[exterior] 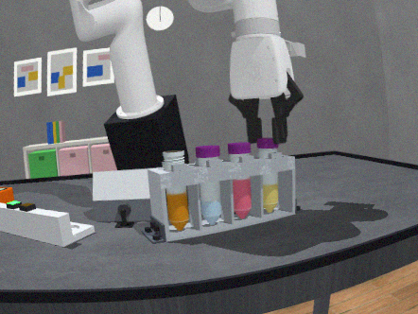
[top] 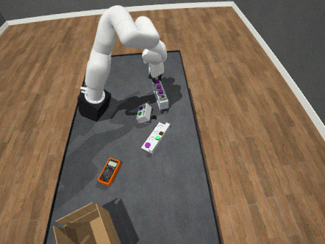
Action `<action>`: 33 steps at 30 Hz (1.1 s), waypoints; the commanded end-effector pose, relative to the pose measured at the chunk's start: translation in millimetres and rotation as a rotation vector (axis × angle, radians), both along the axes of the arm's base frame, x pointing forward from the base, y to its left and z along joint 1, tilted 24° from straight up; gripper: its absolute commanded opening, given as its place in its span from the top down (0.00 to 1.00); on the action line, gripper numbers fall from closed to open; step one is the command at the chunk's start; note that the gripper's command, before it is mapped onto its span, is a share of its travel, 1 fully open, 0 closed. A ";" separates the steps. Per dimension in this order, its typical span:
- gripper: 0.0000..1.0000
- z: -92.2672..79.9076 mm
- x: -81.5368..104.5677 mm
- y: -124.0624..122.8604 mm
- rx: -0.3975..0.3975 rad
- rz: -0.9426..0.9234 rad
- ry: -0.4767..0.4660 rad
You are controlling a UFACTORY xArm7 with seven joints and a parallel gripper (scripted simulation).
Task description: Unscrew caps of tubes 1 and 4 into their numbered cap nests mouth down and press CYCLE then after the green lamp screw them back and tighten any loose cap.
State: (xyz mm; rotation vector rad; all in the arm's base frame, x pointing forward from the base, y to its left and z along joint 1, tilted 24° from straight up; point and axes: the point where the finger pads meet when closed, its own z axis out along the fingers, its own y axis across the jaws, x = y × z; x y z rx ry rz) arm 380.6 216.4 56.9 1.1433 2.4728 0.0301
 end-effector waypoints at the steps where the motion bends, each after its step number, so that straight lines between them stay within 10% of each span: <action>1: 0.54 1.7 0.8 1.9 0.003 0.003 -0.004; 23: 0.54 -4.4 3.2 0.9 0.003 0.003 -0.004; 24: 1.00 -4.4 3.2 0.9 0.003 0.003 -0.004; 33: 1.00 -4.4 3.2 0.9 0.003 0.003 -0.004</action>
